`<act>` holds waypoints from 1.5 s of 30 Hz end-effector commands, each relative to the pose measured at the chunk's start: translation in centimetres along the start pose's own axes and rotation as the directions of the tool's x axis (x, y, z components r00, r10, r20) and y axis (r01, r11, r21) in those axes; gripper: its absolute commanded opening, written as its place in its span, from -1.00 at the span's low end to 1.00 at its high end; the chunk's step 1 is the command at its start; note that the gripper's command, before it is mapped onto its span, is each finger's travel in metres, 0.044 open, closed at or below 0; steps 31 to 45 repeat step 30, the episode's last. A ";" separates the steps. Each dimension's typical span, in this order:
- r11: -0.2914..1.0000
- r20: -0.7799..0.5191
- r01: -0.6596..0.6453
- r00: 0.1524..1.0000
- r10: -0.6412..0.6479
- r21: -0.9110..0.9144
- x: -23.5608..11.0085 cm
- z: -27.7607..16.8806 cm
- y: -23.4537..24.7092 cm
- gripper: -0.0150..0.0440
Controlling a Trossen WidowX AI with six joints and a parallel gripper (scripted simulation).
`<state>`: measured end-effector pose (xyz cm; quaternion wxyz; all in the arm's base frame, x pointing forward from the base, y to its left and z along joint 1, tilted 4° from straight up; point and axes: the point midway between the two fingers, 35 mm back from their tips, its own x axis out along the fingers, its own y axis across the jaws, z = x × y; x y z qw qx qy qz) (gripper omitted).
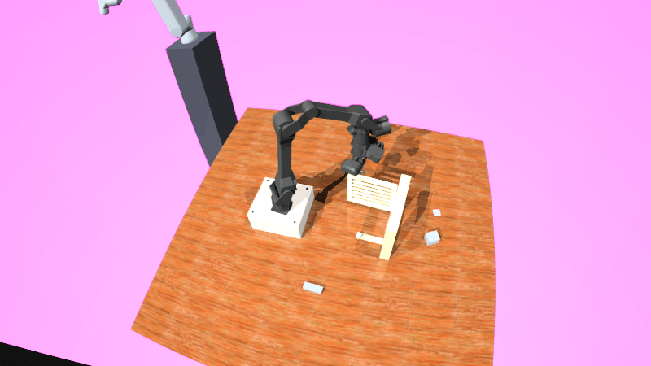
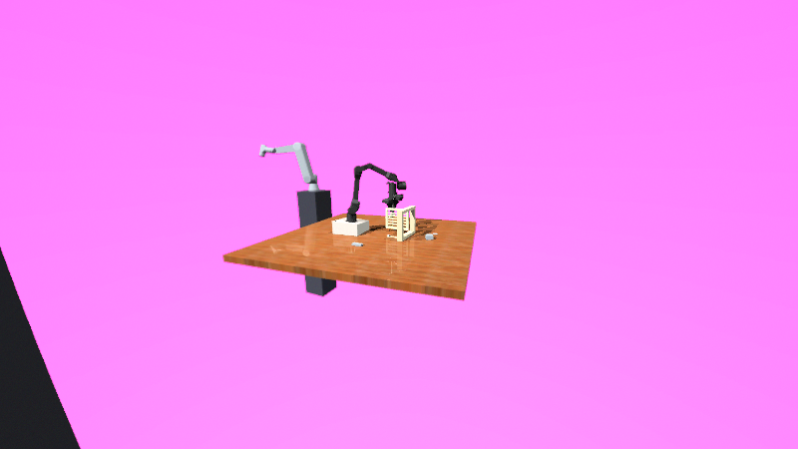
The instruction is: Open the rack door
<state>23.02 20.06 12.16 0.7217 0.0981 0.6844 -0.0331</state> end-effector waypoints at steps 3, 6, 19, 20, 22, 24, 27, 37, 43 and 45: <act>1.000 0.002 0.001 1.000 -0.001 0.005 -0.1 0.1 0.0 0.46; 1.000 0.002 0.001 1.000 -0.001 0.005 -0.5 0.1 0.0 0.46; 1.000 0.003 0.001 1.000 -0.001 0.004 -2.3 0.2 0.2 0.46; 1.000 0.003 0.001 1.000 -0.001 0.004 -2.4 0.2 0.2 0.46; 1.000 0.003 0.001 1.000 -0.001 0.003 -2.7 0.2 0.2 0.46; 1.000 0.003 0.001 1.000 -0.001 0.004 -3.0 0.2 0.2 0.46; 1.000 0.003 0.001 1.000 -0.001 0.004 -3.4 0.2 0.2 0.46; 1.000 0.003 0.001 1.000 -0.001 0.004 -3.8 0.2 0.2 0.46; 1.000 0.003 0.001 1.000 -0.001 0.004 -3.8 0.2 0.2 0.46; 1.000 0.003 0.001 1.000 -0.001 0.004 -3.8 0.2 0.2 0.46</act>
